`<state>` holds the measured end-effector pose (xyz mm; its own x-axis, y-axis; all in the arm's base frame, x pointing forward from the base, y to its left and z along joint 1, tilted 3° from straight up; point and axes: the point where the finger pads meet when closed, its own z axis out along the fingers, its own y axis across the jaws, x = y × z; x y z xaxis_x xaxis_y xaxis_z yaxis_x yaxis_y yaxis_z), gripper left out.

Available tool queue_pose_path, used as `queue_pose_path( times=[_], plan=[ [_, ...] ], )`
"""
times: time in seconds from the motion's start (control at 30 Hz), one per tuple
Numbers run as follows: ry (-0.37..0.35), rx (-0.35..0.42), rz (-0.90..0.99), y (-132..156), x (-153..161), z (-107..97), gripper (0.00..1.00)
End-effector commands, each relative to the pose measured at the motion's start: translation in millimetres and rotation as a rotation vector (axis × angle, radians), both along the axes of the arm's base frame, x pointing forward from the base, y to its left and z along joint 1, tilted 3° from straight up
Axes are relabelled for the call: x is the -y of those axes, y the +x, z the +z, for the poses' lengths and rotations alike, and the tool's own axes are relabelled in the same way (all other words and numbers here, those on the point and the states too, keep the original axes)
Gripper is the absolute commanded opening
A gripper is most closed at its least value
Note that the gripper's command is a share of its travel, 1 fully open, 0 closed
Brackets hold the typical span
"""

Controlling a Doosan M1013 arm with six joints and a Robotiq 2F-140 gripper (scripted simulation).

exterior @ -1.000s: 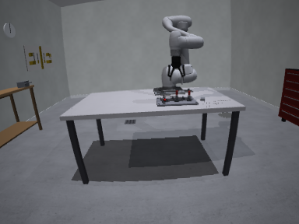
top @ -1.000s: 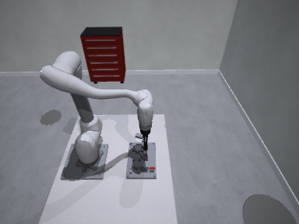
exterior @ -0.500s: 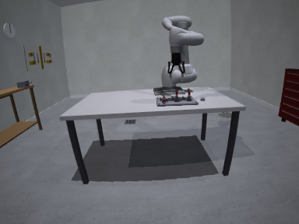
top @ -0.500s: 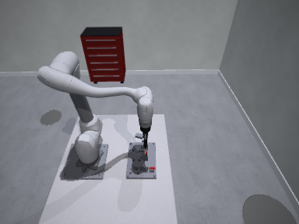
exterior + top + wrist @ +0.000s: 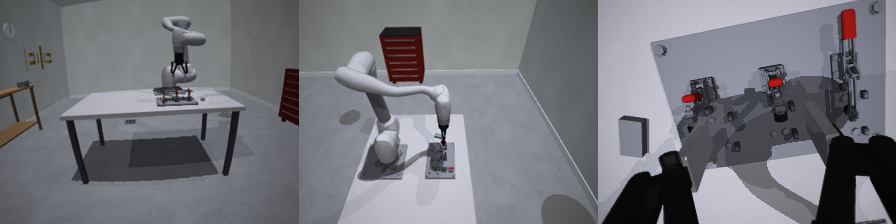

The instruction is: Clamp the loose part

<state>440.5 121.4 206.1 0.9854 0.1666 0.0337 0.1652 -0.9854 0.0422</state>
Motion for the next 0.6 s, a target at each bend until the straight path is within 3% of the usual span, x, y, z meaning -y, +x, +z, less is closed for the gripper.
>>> queue_pose_path(
  times=[0.0,0.57],
  plan=[
    [0.0,0.0,0.0,-4,-10,0,0.62],
    [0.0,0.0,0.0,-48,-109,-6,0.62]
  ],
)
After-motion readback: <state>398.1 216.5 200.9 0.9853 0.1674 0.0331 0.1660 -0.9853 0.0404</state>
